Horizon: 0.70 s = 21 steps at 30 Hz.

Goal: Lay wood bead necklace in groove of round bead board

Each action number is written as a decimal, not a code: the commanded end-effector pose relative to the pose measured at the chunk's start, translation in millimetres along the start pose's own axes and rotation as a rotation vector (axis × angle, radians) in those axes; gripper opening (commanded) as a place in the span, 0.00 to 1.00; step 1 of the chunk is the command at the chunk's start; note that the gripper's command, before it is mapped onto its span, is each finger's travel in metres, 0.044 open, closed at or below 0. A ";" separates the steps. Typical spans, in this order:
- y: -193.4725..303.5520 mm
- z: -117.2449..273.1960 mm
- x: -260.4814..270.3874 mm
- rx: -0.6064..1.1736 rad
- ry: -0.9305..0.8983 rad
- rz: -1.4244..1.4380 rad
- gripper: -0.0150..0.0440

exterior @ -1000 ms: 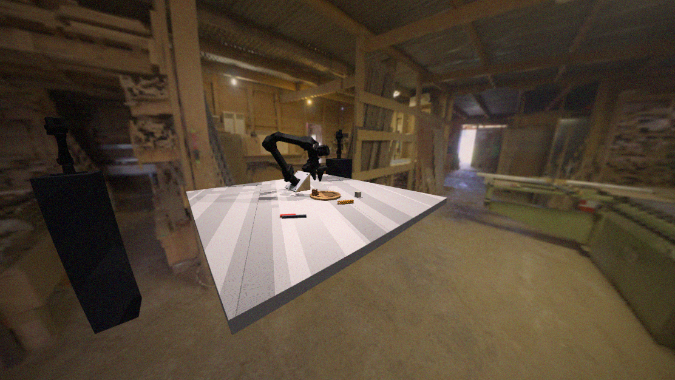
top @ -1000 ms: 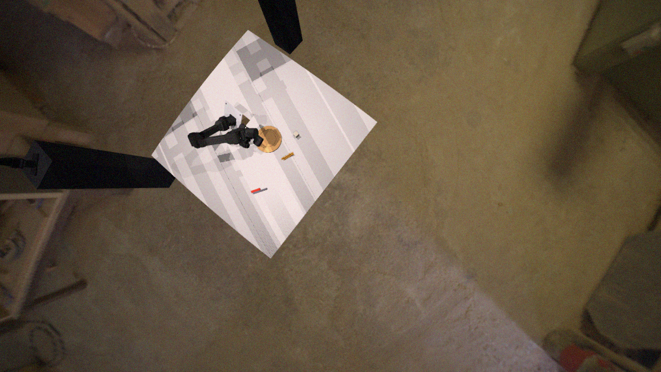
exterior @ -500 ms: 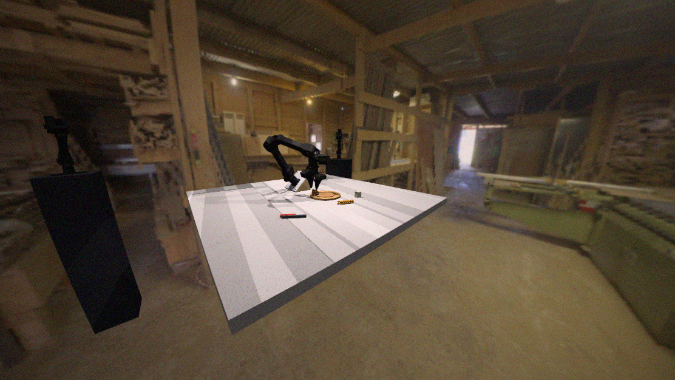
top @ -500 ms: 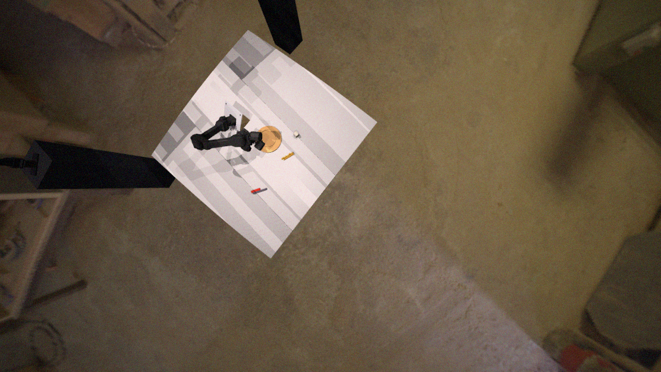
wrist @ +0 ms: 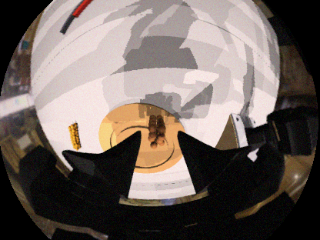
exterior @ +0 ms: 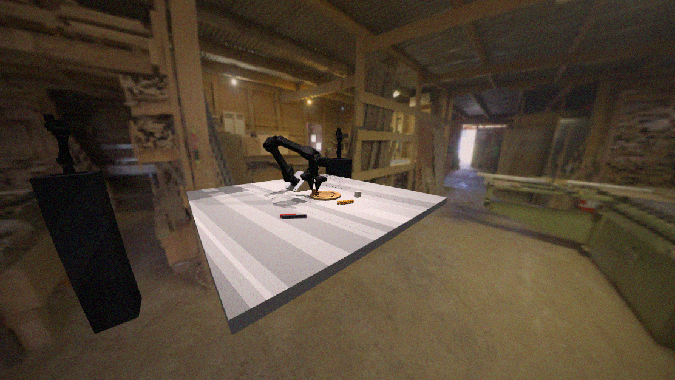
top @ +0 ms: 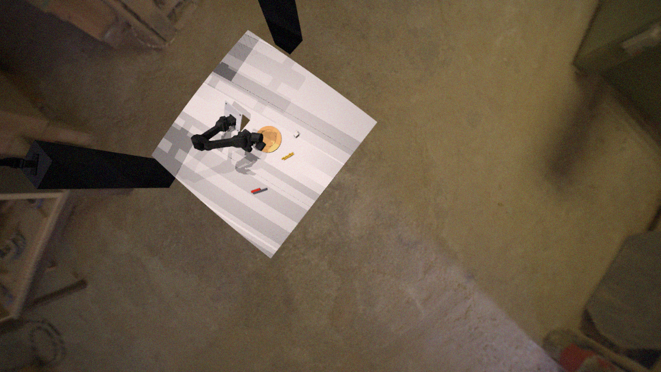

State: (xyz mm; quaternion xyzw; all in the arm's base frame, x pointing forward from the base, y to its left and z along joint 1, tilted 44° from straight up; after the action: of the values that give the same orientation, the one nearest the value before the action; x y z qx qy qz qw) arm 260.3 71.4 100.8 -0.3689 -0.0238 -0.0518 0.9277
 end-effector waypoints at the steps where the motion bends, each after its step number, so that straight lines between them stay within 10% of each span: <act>1: -0.8 -6.6 -0.4 -0.008 0.000 0.003 0.68; 11: -1.6 -18.7 -1.2 -0.013 0.002 0.004 0.68; 21: -1.1 -16.4 -0.9 -0.007 0.003 0.001 0.30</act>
State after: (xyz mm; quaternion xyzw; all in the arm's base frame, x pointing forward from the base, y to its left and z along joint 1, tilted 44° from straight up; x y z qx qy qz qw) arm 259.4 59.2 89.3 -0.3719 -0.0218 -0.0518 0.9266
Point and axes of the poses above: the point midway between the two fingers, 35 mm back from their tips, its own z axis back along the fingers, its own x axis across the jaws, y = z × x, the point moved 10 cm from there along z, back along the fingers, and after that the axes turned 8 degrees about -z, right-handed, at the moved point
